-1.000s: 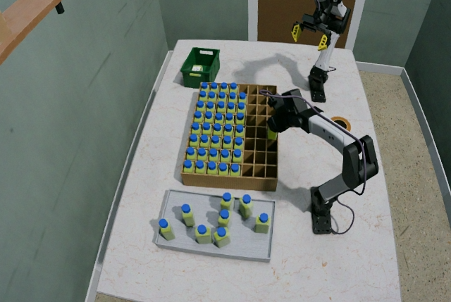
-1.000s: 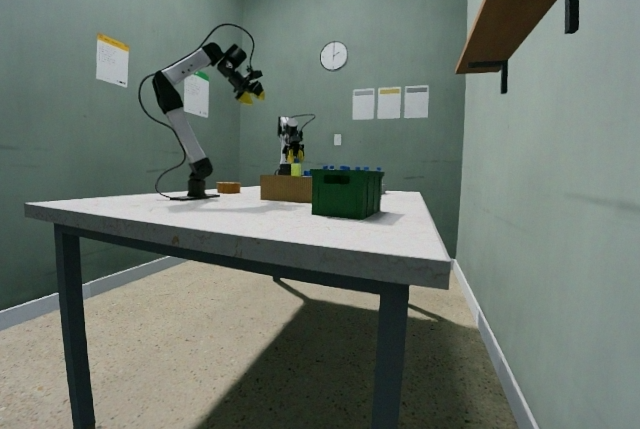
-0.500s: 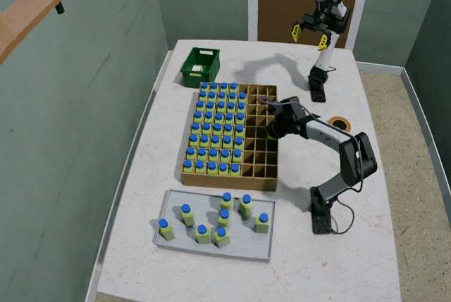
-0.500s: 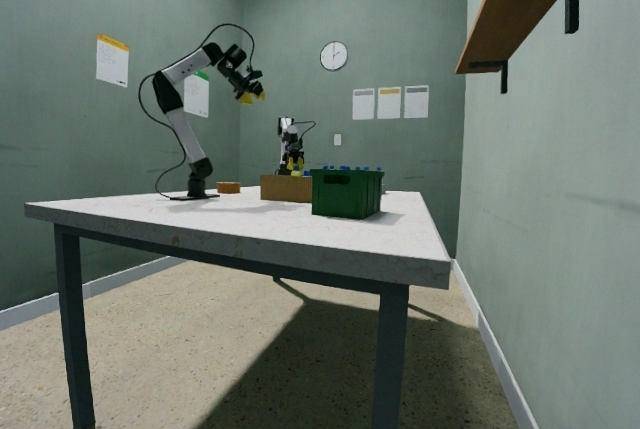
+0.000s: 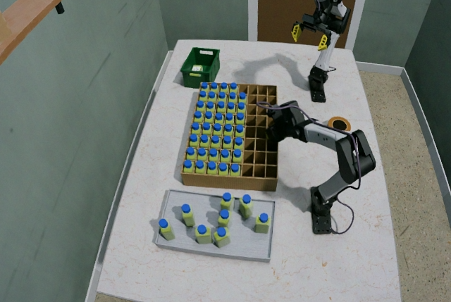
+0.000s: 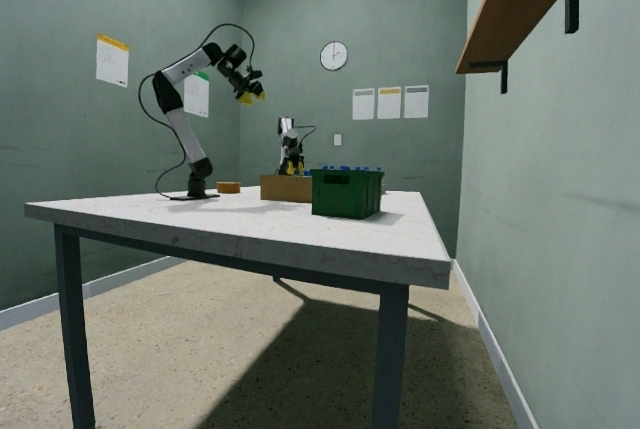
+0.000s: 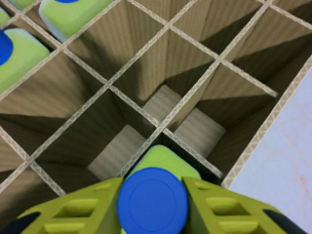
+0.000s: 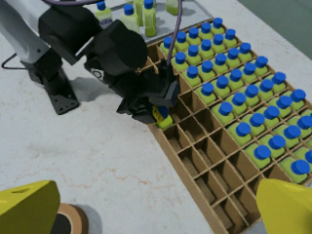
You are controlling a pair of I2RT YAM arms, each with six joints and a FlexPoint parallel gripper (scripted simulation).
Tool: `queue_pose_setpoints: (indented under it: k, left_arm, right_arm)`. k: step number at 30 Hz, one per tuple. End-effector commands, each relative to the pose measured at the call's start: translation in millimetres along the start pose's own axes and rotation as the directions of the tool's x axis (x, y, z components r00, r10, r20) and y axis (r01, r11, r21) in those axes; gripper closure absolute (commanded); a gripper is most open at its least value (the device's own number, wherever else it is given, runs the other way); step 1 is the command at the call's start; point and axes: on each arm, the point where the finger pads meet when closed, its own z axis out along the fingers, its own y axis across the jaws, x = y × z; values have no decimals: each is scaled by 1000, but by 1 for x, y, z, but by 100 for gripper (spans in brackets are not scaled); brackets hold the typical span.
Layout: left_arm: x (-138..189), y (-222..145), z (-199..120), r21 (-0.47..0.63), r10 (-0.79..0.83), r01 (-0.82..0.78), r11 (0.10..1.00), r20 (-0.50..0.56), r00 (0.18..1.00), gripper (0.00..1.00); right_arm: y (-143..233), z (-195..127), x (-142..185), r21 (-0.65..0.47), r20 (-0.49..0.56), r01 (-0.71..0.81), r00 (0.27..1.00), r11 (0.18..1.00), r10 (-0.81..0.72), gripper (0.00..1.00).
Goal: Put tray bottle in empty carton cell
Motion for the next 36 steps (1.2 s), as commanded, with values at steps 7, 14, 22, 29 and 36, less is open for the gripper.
queue_pose_setpoints:
  k: [7, 14, 22, 29, 36]
  left_arm:
    - [-18, -1, -6, 6, -4, 4, 1000, 54, 999, 50]
    - [-31, -1, -29, 7, -12, 11, 1000, 90, 996, 13]
    - [-35, 0, -64, 5, -18, 17, 1000, 105, 994, 13]
    - [-23, -1, -108, 31, 13, -15, 999, 71, 997, 13]
    - [-11, 5, -171, 63, 42, -48, 997, 89, 995, 13]
  right_arm:
    - [-2, -3, -4, 6, 22, -5, 1000, 1000, 5, 0]
    - [-3, -1, -5, 12, 26, -11, 1000, 1000, 10, 0]
    - [-3, 2, -4, 12, 26, -11, 1000, 1000, 10, 0]
    - [-13, 25, -10, 82, 10, -143, 990, 986, 143, 48]
    - [-26, 95, -15, 250, -1, -392, 914, 885, 405, 48]
